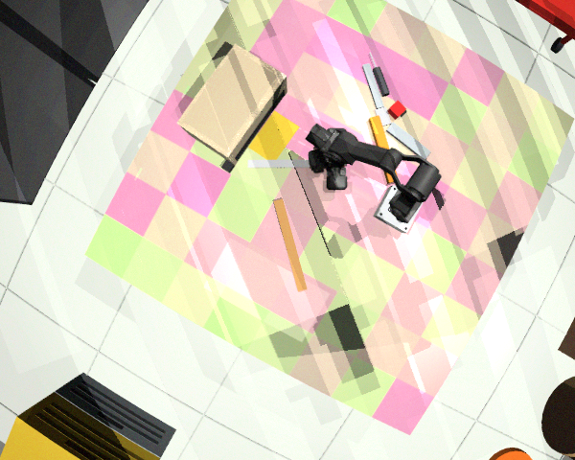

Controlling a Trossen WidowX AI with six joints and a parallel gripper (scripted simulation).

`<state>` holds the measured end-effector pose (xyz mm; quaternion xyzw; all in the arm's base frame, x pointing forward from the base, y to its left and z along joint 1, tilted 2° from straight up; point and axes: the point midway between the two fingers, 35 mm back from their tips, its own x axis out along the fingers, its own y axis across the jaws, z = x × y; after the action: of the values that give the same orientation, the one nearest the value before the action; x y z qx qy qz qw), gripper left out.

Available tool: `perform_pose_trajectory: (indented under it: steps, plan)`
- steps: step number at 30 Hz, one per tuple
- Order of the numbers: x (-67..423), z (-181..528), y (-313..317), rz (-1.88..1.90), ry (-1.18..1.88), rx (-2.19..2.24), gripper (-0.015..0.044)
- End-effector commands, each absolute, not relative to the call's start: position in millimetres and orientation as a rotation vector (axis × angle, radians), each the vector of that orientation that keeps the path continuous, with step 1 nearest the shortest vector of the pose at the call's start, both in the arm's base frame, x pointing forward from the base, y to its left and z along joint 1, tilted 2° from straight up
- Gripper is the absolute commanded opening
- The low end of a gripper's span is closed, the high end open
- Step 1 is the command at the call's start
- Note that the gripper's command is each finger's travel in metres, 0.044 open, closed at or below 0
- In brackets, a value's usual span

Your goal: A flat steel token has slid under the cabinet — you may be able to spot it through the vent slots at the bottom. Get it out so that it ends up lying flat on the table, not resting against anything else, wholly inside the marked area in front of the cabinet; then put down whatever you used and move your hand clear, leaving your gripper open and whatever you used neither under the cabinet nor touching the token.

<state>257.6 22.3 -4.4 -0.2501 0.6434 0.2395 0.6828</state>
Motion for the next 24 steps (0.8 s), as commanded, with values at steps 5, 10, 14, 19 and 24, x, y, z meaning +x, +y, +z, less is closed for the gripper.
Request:
perform_pose_trajectory:
  steps: [5, 10, 14, 19, 24]
  plan:
    - [259, -3, 32, 0.538, 1.439, -0.560, 0.0000]
    - [260, -3, 37, 0.539, 1.439, -0.560, 0.0000]
    - [260, -3, 41, 0.539, 1.438, -0.560, 0.0000]
    - [258, -3, 46, 0.540, 1.438, -0.559, 0.0000]
    - [256, -3, 51, 0.540, 1.438, -0.559, 0.0000]
